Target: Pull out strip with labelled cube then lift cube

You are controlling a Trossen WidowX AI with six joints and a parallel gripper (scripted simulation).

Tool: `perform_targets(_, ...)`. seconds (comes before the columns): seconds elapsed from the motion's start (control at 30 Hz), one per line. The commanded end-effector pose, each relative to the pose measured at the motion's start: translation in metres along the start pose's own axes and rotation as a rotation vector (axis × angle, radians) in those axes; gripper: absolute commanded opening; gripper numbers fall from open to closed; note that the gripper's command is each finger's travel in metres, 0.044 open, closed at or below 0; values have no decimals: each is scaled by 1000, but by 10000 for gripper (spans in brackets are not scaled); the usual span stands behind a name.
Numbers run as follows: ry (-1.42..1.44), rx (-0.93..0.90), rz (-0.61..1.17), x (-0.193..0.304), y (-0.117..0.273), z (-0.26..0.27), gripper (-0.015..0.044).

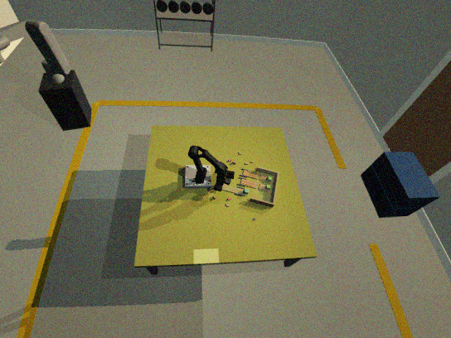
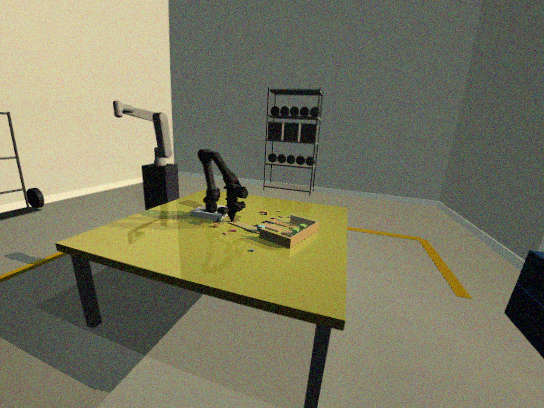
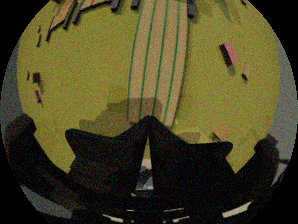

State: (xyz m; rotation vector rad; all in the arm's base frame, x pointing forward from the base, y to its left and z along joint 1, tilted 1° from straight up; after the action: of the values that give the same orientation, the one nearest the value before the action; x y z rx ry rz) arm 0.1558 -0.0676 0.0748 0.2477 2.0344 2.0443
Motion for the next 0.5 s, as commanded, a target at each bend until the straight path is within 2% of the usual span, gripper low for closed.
perform_targets(0.0, -6, -4, 40, 13, -5, 2, 0)
perform_targets(0.13, -6, -4, 41, 18, -5, 3, 0)
perform_targets(0.17, 0, 0, 2, 6, 2, 1, 0)
perform_targets(0.33, -5, -3, 37, 1, 40, 1, 0)
perform_targets(0.43, -6, -3, 39, 1, 41, 1, 0)
perform_targets(0.47, 1, -4, 39, -1, 41, 1, 26)
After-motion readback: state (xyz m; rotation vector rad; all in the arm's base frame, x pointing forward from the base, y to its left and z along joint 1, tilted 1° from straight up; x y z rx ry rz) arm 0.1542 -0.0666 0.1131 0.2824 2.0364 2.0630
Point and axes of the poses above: the point midway between the two fingers, 35 mm back from their tips, its own y axis back along the fingers, its own z axis across the jaws, x = y × z, the point moved 7 cm from there along y, back along the fingers, and after that the axes turned 13 degrees about y, right-handed, at the moved point
